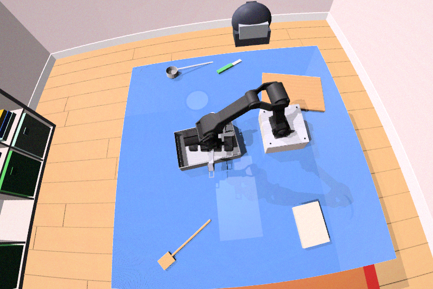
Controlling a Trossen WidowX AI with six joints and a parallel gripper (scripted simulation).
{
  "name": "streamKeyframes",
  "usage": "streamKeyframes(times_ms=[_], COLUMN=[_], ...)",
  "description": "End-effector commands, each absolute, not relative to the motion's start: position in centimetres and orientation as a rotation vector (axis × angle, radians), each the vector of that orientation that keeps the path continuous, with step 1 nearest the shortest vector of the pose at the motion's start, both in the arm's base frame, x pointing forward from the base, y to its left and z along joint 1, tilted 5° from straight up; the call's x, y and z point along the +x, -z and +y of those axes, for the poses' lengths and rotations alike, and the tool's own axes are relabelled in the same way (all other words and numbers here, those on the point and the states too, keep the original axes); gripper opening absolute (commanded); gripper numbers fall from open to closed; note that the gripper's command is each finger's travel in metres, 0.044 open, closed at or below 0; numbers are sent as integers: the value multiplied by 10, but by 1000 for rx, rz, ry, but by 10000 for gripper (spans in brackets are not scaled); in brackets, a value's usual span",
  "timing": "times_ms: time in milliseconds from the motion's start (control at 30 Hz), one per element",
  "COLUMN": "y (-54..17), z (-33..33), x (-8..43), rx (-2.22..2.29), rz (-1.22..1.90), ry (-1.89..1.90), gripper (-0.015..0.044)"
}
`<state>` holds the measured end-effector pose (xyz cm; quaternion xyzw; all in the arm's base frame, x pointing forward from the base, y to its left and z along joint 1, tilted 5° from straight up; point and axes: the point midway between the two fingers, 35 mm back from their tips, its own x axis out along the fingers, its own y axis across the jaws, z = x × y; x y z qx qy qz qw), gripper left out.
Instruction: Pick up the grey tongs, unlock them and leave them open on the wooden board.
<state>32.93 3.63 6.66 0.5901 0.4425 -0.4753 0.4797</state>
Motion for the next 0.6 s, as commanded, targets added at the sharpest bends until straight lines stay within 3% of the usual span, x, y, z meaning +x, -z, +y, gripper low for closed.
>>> streamKeyframes(times_ms=[0,567], y=[-69,-71], z=[36,7], x=[329,330], rx=[1440,1388], rz=[1102,1129], ry=[1224,1217], gripper=[-150,-150])
